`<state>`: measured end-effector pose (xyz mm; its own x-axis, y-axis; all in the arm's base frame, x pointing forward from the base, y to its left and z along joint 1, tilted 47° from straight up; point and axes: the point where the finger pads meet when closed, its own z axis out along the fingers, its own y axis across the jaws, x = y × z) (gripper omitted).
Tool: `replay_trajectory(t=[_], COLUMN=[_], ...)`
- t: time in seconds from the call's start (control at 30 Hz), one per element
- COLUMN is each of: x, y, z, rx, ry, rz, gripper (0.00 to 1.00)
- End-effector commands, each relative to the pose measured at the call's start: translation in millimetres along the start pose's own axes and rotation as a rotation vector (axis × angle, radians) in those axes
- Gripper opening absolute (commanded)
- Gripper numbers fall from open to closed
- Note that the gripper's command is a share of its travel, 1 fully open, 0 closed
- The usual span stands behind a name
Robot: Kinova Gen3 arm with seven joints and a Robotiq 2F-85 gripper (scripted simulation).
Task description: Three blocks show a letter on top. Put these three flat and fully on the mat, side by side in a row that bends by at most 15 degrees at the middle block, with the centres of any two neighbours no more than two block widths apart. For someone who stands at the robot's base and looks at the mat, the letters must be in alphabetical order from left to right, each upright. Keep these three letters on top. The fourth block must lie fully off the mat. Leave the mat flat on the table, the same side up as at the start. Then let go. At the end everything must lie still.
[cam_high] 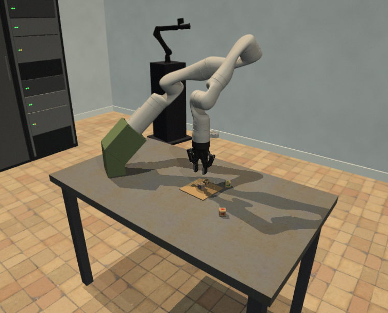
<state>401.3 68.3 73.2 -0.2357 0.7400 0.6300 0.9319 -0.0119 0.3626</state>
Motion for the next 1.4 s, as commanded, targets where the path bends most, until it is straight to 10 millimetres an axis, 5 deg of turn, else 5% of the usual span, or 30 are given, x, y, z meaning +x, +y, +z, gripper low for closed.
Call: replay_trajectory(t=[0.0, 0.27, 0.3, 1.37], x=[-1.0, -1.0, -1.0, -1.5], y=[6.8, 6.7, 6.7, 7.5], z=[-12.6, -17.0, -17.0, -16.9], rx=[-0.020, -0.020, -0.020, -0.020], ry=[-0.009, -0.009, -0.009, -0.009], rz=[-0.006, -0.006, -0.006, 0.003], gripper=[0.41, 0.41, 1.00, 1.00])
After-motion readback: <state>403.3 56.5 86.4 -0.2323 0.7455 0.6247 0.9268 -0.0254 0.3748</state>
